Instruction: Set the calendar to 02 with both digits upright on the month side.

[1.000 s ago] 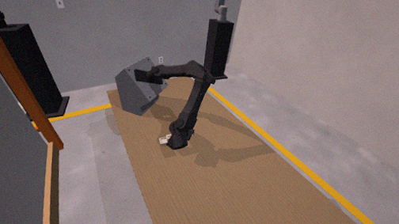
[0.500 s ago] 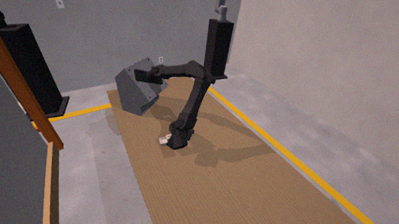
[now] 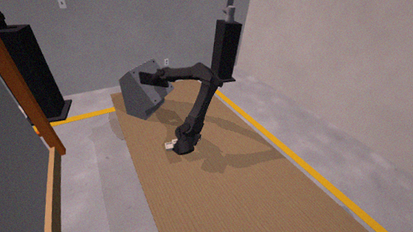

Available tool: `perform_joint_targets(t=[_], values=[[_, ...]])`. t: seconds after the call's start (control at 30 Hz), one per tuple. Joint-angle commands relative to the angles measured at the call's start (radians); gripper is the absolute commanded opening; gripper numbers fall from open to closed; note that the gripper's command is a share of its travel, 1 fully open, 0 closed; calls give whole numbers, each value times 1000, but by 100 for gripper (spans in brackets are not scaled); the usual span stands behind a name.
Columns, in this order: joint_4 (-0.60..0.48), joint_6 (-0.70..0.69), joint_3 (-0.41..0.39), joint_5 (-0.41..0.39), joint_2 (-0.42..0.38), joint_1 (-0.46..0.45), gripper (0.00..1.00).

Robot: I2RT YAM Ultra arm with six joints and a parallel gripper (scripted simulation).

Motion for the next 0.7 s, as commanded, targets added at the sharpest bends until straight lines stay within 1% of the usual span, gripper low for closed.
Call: perform_joint_targets(t=[0.0, 0.53, 0.57, 0.63, 0.67], values=[[0, 1, -2, -3, -5, -3, 26], [0, 1, -2, -3, -5, -3, 26], [0, 1, -2, -3, -5, -3, 29], [0, 1, -2, -3, -5, -3, 29], [0, 1, -2, -3, -5, -3, 33]])
